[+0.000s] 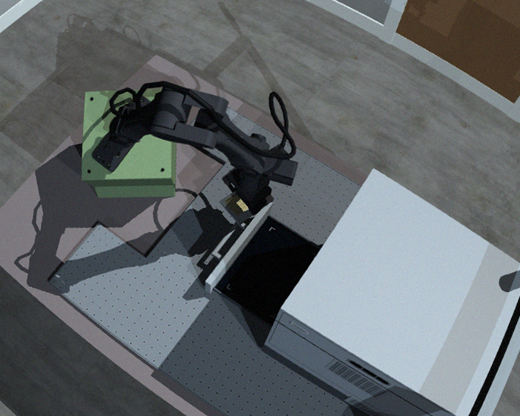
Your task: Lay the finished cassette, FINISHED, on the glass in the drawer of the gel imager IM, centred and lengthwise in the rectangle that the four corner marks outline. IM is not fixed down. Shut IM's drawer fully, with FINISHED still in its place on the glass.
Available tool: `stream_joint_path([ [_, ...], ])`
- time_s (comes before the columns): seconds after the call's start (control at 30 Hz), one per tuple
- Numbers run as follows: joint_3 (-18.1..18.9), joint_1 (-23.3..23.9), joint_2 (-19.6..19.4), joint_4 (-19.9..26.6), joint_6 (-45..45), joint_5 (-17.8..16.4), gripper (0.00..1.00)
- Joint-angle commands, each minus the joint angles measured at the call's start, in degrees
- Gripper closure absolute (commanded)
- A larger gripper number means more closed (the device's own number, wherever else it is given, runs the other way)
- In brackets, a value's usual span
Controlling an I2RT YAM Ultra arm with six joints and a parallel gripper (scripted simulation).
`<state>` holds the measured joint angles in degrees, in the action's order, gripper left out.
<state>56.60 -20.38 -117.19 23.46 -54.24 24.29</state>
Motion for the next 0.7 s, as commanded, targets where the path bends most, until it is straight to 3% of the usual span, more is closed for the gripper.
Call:
stream_joint_path([
  [0.0, -1.16, 1.12, 2.14, -0.93, -11.73, -0.76, 1.00],
  [0.3, -0.90, 8.14, 5.04, -1.29, -25.38, -2.70, 1.00],
  [0.37, 1.62, 9.83, 5.75, -0.32, -27.36, -2.98, 1.00],
  [0.67, 3.81, 15.48, 6.31, 1.14, -33.46, -4.47, 1.00],
])
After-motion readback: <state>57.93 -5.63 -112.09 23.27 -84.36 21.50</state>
